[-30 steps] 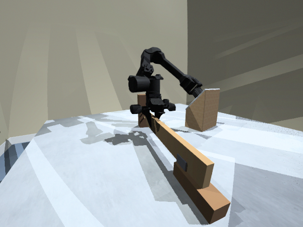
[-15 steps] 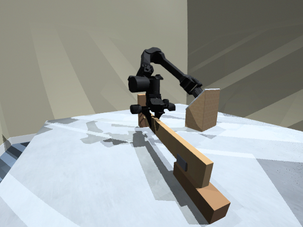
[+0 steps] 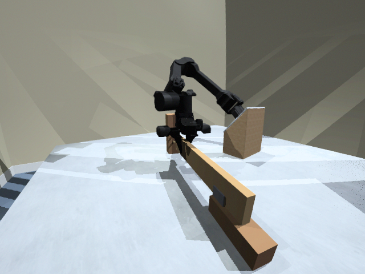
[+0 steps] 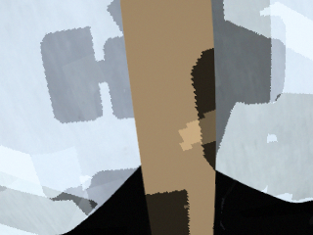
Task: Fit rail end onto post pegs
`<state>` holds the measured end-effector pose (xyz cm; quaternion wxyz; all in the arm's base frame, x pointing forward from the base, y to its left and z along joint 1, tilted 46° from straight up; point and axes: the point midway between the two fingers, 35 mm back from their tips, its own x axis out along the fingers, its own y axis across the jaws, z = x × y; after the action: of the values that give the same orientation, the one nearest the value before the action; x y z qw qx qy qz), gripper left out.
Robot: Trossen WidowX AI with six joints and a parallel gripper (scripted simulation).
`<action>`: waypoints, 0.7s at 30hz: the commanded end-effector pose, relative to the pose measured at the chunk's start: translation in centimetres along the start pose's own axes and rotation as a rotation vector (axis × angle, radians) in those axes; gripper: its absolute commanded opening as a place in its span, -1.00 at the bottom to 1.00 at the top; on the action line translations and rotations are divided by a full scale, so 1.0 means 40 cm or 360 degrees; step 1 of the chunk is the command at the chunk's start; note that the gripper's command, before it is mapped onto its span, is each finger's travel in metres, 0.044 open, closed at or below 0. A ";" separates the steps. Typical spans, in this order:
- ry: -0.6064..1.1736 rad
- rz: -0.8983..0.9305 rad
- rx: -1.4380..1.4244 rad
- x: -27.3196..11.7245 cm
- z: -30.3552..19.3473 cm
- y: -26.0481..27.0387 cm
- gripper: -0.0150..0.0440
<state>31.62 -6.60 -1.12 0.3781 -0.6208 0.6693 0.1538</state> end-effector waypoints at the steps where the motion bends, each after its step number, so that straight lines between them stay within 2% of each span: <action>1: -0.0005 -0.0002 -0.0004 -0.004 -0.005 -0.002 -0.49; 21: -0.0005 -0.0002 -0.0004 0.000 -0.021 -0.003 -0.49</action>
<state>31.41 -7.08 -0.73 0.3786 -0.6198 0.6696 0.1555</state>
